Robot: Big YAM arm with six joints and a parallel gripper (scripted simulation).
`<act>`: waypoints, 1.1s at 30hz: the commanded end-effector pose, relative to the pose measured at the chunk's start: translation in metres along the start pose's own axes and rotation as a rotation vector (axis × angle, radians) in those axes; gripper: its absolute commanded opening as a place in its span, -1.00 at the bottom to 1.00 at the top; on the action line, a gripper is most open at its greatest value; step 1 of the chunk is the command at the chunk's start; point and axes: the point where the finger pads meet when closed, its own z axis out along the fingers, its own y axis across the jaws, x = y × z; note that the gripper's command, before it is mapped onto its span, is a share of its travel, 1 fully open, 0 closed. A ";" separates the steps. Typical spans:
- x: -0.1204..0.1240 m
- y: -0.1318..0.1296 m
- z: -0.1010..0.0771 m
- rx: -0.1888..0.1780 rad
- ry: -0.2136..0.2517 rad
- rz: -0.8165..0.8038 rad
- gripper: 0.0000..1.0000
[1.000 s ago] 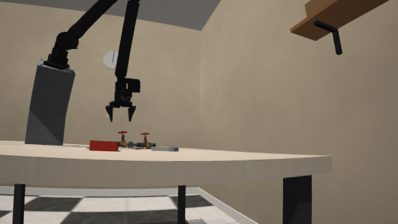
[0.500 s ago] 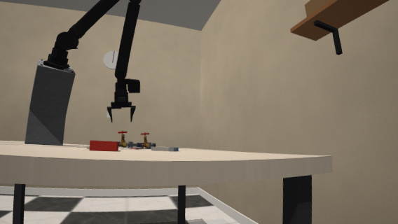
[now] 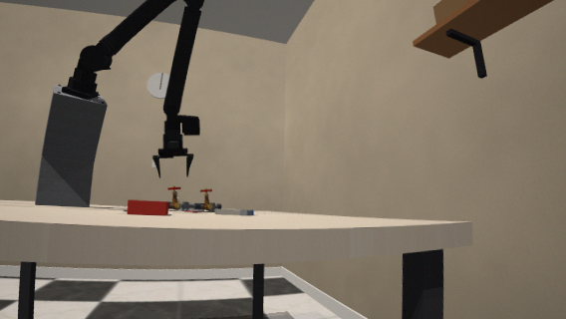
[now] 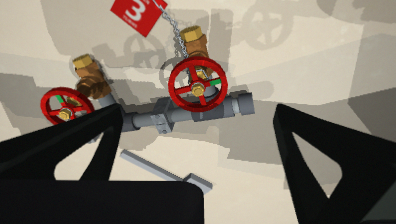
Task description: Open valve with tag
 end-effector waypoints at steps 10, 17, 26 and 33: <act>0.011 0.004 0.023 -0.020 0.008 -0.034 1.00; 0.002 0.001 0.042 -0.009 0.000 -0.011 1.00; 0.003 0.001 0.050 -0.010 0.000 -0.014 1.00; 0.008 0.004 0.048 -0.020 0.004 -0.025 -1.00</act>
